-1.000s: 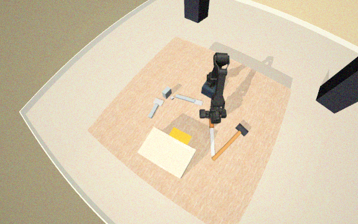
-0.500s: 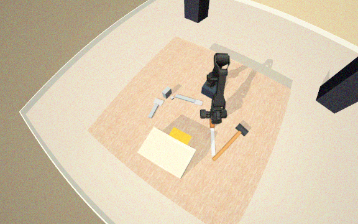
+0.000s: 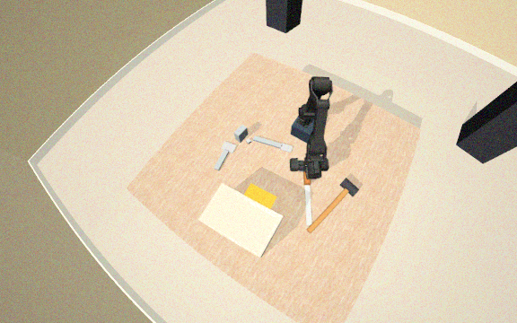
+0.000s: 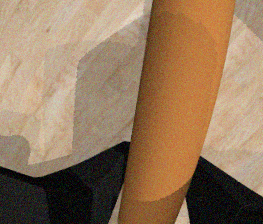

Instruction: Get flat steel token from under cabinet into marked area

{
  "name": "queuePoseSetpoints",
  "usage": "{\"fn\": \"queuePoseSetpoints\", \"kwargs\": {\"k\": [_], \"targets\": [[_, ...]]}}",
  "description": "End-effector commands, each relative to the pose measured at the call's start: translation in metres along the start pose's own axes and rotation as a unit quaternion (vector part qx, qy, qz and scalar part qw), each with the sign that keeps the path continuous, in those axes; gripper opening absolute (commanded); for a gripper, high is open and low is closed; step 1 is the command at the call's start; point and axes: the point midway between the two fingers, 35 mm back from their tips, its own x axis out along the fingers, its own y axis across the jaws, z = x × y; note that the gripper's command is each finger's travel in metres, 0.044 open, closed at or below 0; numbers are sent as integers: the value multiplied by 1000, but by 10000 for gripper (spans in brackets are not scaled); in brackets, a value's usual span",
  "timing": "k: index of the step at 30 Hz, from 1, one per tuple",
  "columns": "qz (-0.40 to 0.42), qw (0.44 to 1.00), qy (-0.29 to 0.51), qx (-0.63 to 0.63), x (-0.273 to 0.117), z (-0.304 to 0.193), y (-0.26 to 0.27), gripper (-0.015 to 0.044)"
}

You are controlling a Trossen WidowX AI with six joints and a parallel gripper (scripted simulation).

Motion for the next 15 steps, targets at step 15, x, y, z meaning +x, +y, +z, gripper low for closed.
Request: {"fn": "queuePoseSetpoints", "kwargs": {"k": [15], "targets": [[4,1000,-2,-6,-1,5,10,0]]}}
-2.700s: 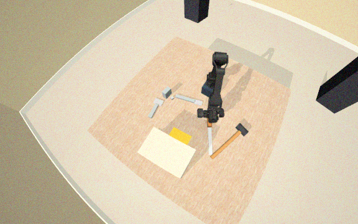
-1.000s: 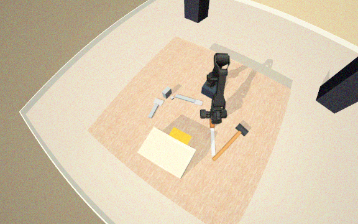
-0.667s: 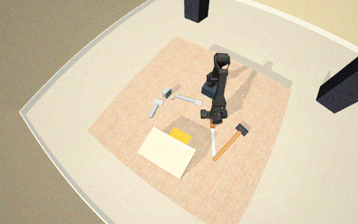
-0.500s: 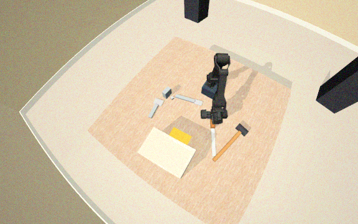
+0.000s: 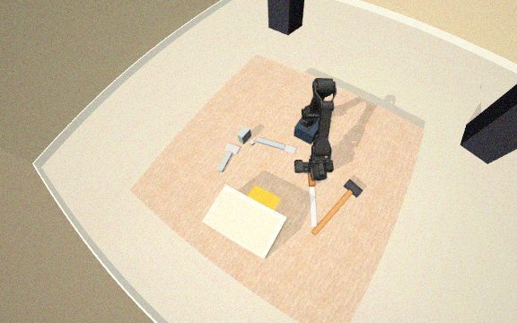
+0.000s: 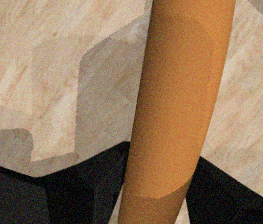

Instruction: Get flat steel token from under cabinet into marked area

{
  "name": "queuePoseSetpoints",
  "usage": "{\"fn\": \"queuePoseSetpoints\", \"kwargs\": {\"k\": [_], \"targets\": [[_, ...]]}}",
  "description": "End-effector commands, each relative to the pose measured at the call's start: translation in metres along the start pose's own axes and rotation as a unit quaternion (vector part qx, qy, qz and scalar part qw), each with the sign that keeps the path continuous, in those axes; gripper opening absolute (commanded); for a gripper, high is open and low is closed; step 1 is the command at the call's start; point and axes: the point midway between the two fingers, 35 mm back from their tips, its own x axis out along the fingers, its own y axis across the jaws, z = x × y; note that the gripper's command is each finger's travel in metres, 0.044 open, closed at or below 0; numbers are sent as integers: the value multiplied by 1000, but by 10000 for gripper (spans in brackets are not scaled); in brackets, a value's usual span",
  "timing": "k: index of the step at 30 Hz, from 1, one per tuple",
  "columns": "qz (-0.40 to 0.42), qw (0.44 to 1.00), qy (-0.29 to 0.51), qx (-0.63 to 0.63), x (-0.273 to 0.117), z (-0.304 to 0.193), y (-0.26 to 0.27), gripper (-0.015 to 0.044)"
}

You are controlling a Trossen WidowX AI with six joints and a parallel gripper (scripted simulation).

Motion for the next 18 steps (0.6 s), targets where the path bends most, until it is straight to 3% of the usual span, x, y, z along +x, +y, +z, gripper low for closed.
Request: {"fn": "queuePoseSetpoints", "kwargs": {"k": [1,18], "targets": [[4,1000,-2,-6,-1,4,6,0],[4,1000,-2,-6,-1,6,10,0]]}}
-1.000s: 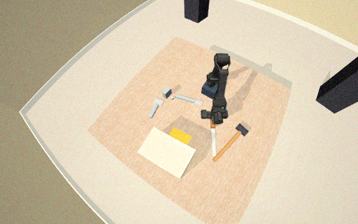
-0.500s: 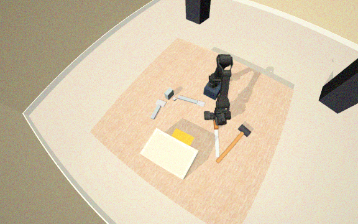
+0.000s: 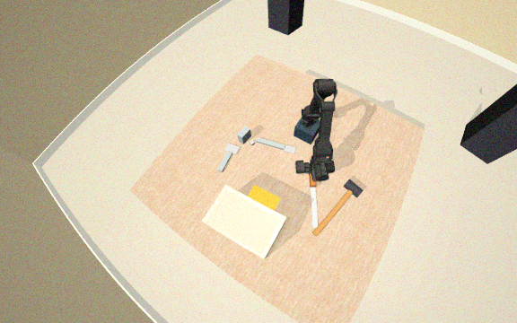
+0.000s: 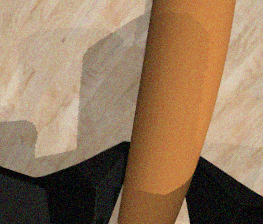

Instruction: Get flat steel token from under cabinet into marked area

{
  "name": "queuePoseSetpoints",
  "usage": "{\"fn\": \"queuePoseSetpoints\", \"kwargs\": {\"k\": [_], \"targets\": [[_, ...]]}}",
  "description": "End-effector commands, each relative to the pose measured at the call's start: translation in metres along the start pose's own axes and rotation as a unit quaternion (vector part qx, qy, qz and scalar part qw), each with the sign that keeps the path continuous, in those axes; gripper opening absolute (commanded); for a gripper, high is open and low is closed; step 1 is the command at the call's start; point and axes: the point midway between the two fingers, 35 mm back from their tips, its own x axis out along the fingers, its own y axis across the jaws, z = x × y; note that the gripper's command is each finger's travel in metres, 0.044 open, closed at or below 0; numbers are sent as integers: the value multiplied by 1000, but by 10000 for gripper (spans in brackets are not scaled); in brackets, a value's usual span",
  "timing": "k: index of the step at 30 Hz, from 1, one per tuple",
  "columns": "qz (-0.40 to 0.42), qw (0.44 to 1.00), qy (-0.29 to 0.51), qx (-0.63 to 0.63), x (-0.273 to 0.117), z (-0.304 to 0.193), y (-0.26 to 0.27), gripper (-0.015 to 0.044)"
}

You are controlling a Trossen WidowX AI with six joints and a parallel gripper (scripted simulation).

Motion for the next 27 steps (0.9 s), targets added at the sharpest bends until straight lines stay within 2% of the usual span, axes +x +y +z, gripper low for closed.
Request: {"fn": "queuePoseSetpoints", "kwargs": {"k": [1,27], "targets": [[3,1000,-2,-5,-1,3,5,0],[4,1000,-3,-5,-1,8,12,0]]}}
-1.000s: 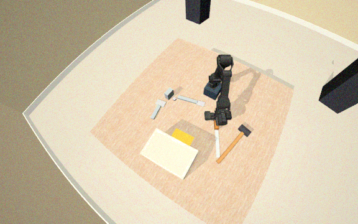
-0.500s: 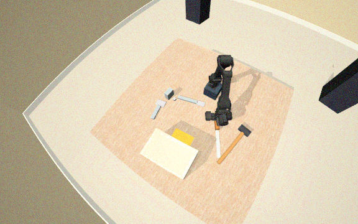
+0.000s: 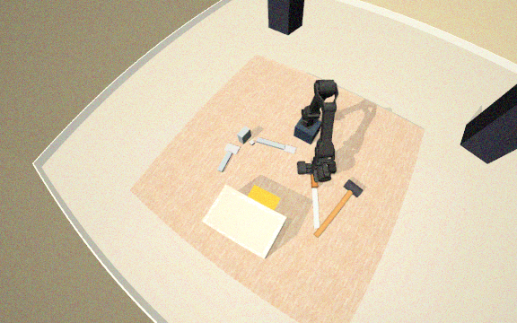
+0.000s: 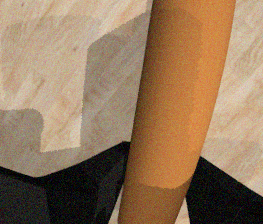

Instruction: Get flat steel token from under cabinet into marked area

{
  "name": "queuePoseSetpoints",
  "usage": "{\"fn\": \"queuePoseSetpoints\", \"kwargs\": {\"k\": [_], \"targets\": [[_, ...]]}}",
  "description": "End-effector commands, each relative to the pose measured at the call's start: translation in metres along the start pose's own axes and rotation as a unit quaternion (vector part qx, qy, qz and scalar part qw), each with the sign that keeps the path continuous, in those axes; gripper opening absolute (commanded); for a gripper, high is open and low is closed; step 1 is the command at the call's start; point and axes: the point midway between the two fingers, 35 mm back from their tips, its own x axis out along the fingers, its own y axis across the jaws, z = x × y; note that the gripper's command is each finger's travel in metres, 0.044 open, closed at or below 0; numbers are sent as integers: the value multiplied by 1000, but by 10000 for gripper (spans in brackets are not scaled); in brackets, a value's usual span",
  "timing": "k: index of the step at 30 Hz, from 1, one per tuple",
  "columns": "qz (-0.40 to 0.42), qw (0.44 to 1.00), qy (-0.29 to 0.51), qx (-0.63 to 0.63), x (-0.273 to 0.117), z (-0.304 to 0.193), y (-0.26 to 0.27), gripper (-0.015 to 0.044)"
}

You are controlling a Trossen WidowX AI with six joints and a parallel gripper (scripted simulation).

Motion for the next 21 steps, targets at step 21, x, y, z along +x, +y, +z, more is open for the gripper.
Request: {"fn": "queuePoseSetpoints", "kwargs": {"k": [21], "targets": [[4,998,-2,70,-1,4,5,0]]}}
